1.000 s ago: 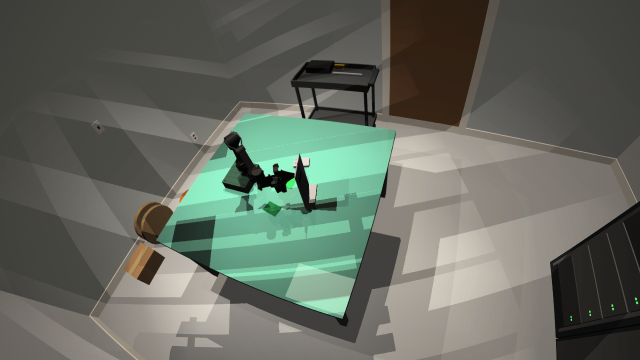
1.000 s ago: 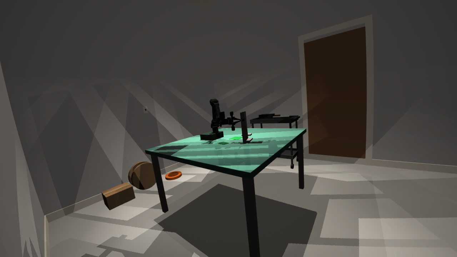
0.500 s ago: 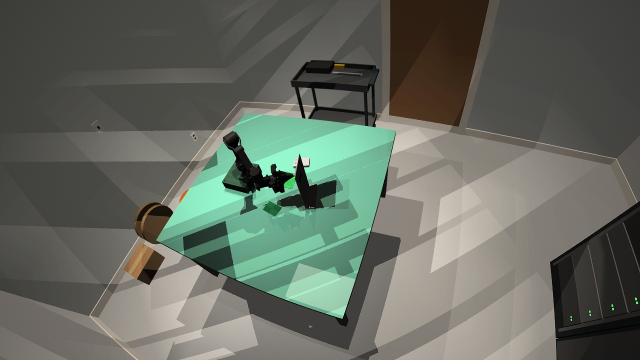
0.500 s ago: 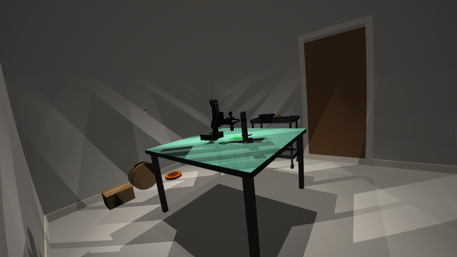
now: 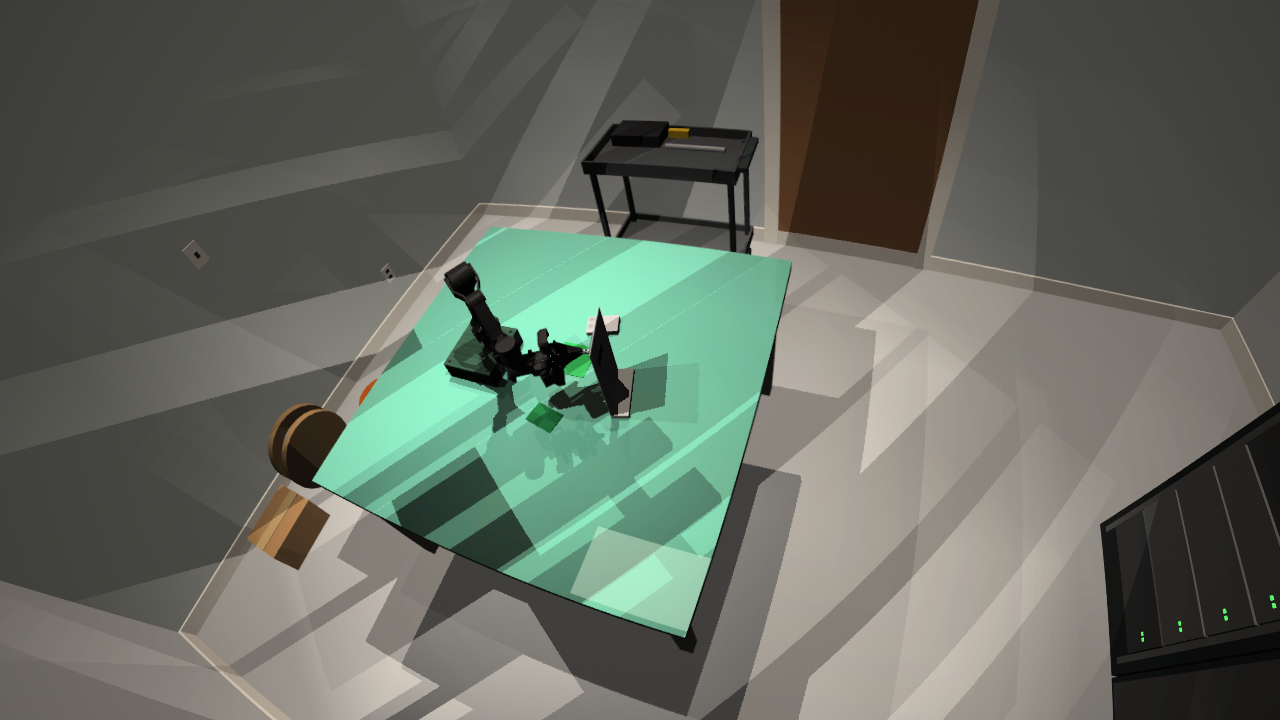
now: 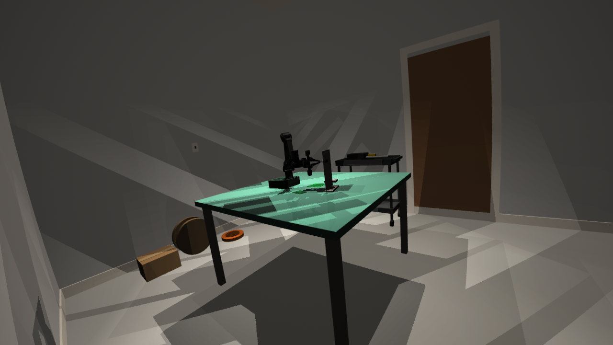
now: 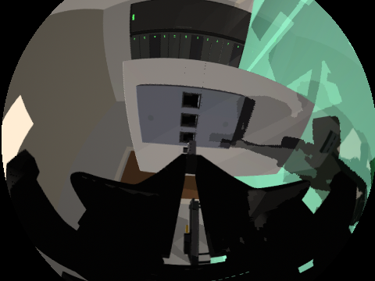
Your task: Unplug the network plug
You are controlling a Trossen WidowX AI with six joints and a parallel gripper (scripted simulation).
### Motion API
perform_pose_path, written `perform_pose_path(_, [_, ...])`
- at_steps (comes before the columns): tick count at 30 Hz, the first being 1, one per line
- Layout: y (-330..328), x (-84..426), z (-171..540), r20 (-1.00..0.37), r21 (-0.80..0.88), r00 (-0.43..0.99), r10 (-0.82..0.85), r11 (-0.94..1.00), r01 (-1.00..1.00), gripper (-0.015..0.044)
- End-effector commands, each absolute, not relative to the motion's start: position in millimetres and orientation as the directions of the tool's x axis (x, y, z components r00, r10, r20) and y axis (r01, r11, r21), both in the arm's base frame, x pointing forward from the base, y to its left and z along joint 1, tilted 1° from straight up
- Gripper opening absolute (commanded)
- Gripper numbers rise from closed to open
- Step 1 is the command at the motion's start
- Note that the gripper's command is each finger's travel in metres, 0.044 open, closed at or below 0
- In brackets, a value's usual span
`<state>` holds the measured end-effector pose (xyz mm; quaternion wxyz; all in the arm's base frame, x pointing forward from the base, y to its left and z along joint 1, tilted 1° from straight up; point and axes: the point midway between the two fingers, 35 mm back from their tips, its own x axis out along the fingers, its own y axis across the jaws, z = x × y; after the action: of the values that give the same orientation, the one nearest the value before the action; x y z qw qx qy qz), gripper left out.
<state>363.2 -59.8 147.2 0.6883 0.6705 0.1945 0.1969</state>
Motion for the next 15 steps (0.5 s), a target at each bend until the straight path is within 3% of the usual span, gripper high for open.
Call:
perform_pose_path(1, [-60.5,359.3,147.0,-0.004,1.000,0.845,0.535,0.025,-0.011,0.0000])
perform_pose_path(15, [-65.1,349.7,146.8,-0.005,1.000,0.845,0.535,0.025,-0.010,0.0000])
